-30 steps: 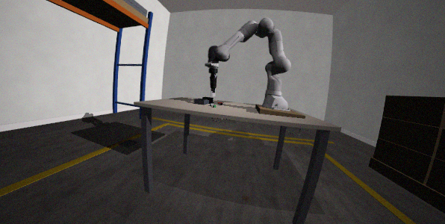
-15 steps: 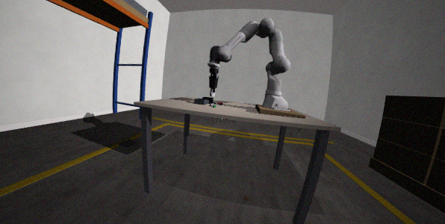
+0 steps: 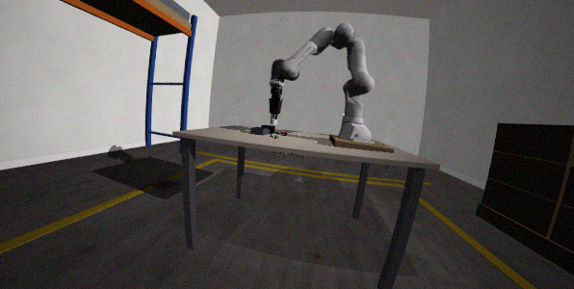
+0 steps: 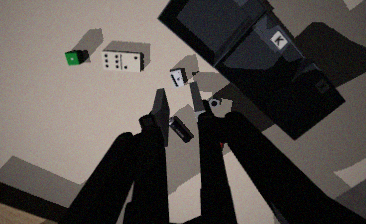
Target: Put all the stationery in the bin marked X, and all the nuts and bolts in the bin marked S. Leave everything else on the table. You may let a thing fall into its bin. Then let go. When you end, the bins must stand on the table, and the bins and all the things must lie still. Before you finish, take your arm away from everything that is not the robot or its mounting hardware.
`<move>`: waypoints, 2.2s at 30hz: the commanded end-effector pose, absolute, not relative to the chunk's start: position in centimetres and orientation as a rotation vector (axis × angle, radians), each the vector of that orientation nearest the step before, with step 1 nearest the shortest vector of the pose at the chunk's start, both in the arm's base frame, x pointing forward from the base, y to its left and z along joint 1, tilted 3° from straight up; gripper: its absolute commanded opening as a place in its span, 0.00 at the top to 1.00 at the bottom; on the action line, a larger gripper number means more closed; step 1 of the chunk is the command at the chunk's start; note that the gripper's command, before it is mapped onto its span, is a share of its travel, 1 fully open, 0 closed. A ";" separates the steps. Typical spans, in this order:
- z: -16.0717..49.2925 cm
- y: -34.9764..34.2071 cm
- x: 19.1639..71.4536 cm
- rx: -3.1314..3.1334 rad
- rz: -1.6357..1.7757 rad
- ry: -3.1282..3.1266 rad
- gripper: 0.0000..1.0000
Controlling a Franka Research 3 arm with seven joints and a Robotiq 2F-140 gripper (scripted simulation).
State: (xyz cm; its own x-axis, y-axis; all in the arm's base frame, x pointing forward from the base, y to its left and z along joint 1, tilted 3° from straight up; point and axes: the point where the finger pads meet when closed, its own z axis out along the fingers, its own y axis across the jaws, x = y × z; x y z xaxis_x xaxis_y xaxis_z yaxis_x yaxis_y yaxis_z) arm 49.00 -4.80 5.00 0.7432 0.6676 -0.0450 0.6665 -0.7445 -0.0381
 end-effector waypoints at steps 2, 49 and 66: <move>5.0 -4.6 49.0 -2.894 0.078 -1.161 0.82; -0.9 -4.7 48.9 -2.894 0.078 -1.161 0.82; -2.1 -4.7 48.8 -2.894 0.078 -1.161 0.82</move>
State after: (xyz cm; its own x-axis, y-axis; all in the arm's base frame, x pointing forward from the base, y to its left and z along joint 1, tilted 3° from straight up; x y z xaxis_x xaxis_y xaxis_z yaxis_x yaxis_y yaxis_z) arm 48.74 -4.74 -1.70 0.7262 0.6861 -0.0433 0.6848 -0.7275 -0.0425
